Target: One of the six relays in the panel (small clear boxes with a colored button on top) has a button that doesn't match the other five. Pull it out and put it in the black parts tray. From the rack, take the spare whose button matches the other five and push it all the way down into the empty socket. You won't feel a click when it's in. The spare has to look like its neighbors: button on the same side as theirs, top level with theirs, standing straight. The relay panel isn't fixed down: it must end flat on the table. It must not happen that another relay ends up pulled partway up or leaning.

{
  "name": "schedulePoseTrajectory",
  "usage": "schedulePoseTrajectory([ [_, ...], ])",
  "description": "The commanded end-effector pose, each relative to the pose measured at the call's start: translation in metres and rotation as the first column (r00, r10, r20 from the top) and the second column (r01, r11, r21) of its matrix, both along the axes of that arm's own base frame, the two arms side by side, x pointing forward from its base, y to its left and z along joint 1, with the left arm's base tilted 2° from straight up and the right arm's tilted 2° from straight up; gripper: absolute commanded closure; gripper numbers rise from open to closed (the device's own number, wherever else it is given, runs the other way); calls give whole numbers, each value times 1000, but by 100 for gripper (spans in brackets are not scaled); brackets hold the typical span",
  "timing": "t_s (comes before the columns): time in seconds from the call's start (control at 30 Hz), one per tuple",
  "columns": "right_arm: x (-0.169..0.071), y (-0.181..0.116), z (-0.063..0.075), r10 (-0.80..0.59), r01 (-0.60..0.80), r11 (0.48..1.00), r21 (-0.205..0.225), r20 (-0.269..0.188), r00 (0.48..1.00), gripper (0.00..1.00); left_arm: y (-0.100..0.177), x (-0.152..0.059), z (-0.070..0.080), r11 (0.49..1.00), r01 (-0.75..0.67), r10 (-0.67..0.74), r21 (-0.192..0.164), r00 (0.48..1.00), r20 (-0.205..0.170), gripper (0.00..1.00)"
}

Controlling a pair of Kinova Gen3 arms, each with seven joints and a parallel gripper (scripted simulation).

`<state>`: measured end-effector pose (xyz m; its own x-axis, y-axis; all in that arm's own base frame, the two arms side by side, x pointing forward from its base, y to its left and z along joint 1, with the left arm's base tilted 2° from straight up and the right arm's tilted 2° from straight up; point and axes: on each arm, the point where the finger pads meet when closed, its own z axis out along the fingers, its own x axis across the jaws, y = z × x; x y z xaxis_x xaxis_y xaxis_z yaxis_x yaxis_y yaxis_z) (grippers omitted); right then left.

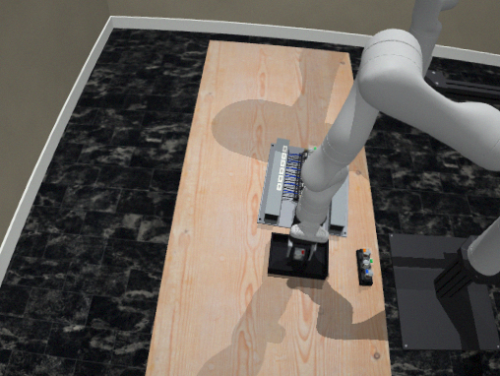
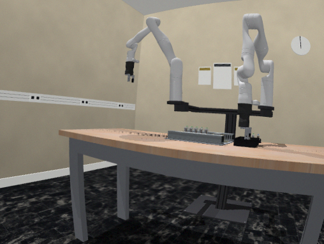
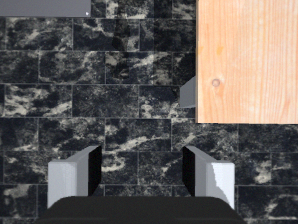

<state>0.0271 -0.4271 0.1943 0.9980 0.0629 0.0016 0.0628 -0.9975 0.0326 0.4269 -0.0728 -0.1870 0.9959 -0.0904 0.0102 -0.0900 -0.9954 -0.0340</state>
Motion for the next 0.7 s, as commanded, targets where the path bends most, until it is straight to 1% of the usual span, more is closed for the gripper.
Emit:
schedulePoseTrajectory([
  [0.0, 0, 0, 1, 0, 0, 1000, -2, 0, 1000, 0, 0, 1, 2, 1000, 0, 0, 0, 1000, 2, 0],
  [0.67, 0, 0, 1, 0, 0, 1000, -2, 0, 1000, 0, 0, 1, 6, 1000, 0, 0, 0, 1000, 2, 0],
])
